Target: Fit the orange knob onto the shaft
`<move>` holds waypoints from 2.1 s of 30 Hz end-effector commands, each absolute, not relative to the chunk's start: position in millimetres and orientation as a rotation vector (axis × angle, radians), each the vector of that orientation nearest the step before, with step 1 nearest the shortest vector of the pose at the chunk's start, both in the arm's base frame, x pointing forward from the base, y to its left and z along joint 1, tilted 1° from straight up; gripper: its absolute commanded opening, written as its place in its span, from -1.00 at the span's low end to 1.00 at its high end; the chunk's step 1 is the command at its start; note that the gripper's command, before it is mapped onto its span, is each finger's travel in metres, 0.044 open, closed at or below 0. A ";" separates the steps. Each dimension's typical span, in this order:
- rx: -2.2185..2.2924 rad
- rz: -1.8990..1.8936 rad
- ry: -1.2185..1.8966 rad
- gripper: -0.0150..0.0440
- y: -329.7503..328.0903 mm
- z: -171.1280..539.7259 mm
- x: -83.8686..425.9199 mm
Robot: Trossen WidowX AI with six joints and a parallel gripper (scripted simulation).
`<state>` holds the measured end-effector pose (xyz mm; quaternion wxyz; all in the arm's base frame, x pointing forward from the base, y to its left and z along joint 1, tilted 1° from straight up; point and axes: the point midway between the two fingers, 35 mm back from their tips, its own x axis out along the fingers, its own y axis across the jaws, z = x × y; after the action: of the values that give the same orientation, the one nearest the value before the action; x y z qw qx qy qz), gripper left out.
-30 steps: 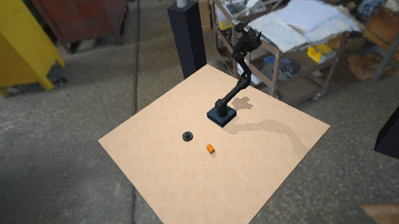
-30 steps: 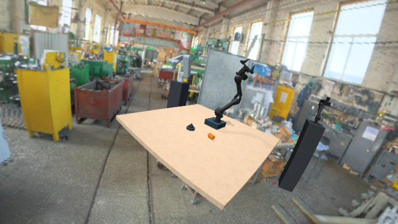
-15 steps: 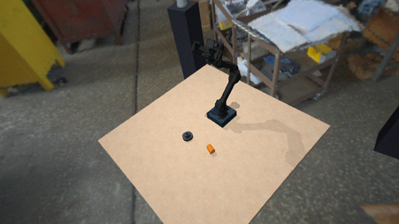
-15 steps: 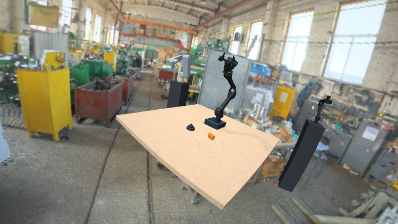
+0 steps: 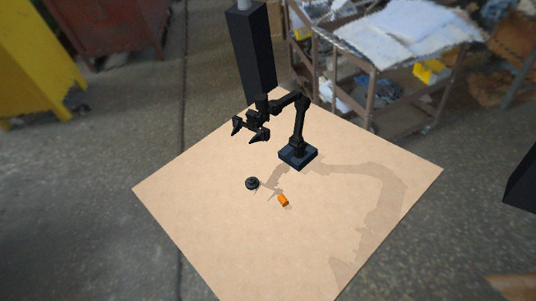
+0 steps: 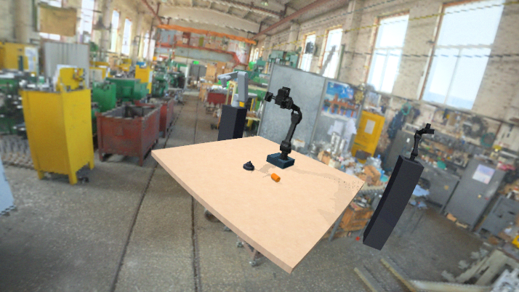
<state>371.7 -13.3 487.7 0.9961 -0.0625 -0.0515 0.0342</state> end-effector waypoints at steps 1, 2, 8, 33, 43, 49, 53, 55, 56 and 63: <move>-0.197 0.114 0.118 1.00 1.3 419.1 403.6; -0.221 0.131 0.181 1.00 6.2 399.3 410.3; -0.393 0.280 0.569 1.00 40.0 275.7 425.7; -0.868 0.857 1.385 1.00 91.6 35.3 322.1; -0.868 0.857 1.385 1.00 91.7 19.9 322.9; -0.868 0.857 1.385 1.00 91.7 10.1 323.0; -0.868 0.857 1.385 1.00 91.7 3.6 322.9; -0.868 0.857 1.385 1.00 91.6 0.4 322.8; -0.868 0.857 1.385 1.00 91.6 -1.2 322.8; -0.868 0.857 1.385 1.00 91.4 -10.0 322.3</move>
<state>323.6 92.3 -6.7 0.6055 -0.3733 0.5977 0.3698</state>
